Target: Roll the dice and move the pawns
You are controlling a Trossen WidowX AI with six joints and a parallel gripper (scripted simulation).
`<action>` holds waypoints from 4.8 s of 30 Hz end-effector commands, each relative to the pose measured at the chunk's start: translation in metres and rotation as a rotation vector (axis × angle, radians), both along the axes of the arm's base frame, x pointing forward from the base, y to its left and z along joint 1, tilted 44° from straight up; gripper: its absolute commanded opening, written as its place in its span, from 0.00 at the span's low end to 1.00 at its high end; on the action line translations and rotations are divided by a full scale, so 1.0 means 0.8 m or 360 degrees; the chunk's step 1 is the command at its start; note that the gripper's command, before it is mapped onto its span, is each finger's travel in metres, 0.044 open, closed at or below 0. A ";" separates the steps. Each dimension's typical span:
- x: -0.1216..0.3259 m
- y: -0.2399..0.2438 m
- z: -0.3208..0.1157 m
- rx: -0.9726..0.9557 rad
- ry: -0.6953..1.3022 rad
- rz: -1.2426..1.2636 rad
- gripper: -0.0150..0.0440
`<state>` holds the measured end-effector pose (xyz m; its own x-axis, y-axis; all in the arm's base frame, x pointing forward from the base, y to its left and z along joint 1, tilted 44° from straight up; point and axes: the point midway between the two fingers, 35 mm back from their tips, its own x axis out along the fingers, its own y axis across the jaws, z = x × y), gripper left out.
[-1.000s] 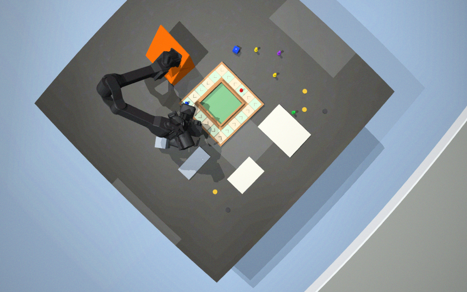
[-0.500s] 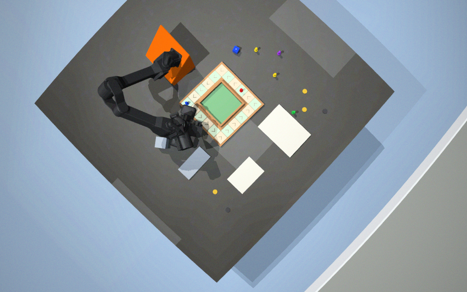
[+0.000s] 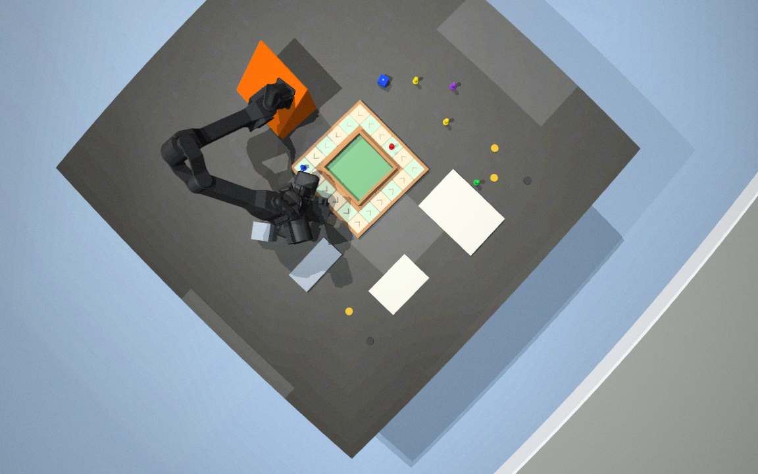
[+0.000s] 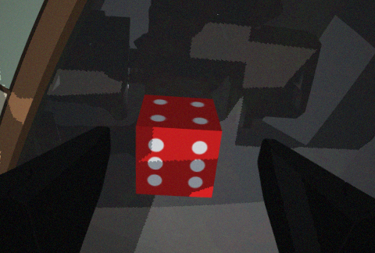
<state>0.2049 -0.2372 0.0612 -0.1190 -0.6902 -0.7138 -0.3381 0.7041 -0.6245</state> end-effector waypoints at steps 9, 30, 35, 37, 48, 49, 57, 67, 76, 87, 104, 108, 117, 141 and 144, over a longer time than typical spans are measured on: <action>-0.002 -0.001 -0.007 0.0015 0.0020 0.0006 0.43; 0.020 0.080 0.069 0.0039 0.0014 0.0004 0.25; 0.018 0.105 0.096 0.0028 0.0017 0.0006 0.25; 0.017 0.108 0.099 0.0026 0.0018 0.0006 0.25; 0.038 0.125 0.069 0.0084 0.0177 0.0195 0.25; 0.041 0.129 0.062 0.0096 0.0210 0.0232 0.25; 0.064 0.158 0.017 0.0155 0.0491 0.0539 0.25; 0.080 0.196 -0.041 0.0213 0.0849 0.0917 0.25; 0.081 0.231 -0.094 0.0247 0.1182 0.1252 0.25; 0.077 0.234 -0.106 0.0388 0.1207 0.1317 0.25; 0.065 0.231 -0.119 0.1156 0.0753 0.1547 0.25; 0.064 0.230 -0.121 0.1277 0.0592 0.1635 0.25; 0.073 0.230 -0.097 0.1355 0.0441 0.1718 0.25; 0.080 0.230 -0.063 0.1354 0.0445 0.1707 0.25; 0.080 0.230 -0.063 0.1354 0.0445 0.1707 0.25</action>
